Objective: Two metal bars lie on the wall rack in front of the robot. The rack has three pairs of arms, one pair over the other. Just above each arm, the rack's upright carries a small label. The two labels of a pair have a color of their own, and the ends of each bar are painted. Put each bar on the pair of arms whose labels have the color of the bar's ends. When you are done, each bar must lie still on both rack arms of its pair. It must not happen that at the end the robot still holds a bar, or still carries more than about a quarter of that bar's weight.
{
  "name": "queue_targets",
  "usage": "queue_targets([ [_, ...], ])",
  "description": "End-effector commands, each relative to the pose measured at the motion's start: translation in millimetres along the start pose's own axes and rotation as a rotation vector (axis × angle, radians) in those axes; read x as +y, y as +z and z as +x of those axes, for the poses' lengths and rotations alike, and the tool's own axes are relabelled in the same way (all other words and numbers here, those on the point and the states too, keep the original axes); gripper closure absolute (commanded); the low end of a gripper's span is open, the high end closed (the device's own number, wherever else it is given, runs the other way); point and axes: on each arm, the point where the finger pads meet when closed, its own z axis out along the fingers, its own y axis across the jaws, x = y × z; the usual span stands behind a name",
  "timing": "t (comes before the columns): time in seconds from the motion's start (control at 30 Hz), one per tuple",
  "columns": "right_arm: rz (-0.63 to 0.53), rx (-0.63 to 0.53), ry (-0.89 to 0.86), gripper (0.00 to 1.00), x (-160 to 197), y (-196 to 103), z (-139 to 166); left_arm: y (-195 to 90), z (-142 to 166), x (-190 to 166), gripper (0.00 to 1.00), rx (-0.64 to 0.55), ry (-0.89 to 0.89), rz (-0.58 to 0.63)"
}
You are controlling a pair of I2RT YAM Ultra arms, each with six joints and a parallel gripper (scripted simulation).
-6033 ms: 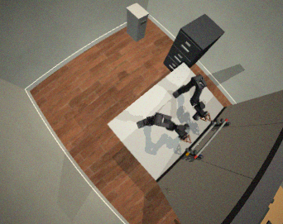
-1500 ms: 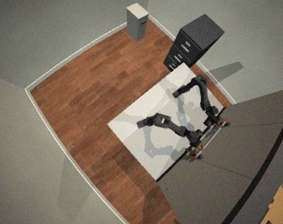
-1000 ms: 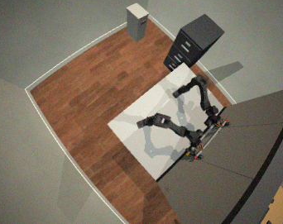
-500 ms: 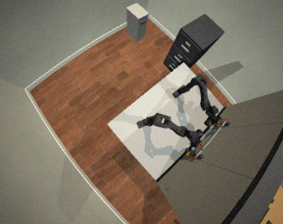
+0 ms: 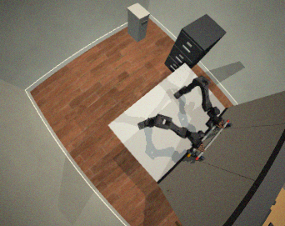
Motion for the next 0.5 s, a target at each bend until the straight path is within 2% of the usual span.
queue_targets([
  [0.0, -0.020, 0.000, -0.004, 1.00, -0.2, -1.5, 1.1, -0.9, 3.6, 0.1, 1.00, 0.006, 0.005, 0.018],
  [0.47, -0.020, 0.000, -0.004, 1.00, -0.3, -5.9, 1.1, -5.3, 3.5, 0.2, 1.00, 0.006, 0.005, 0.018],
])
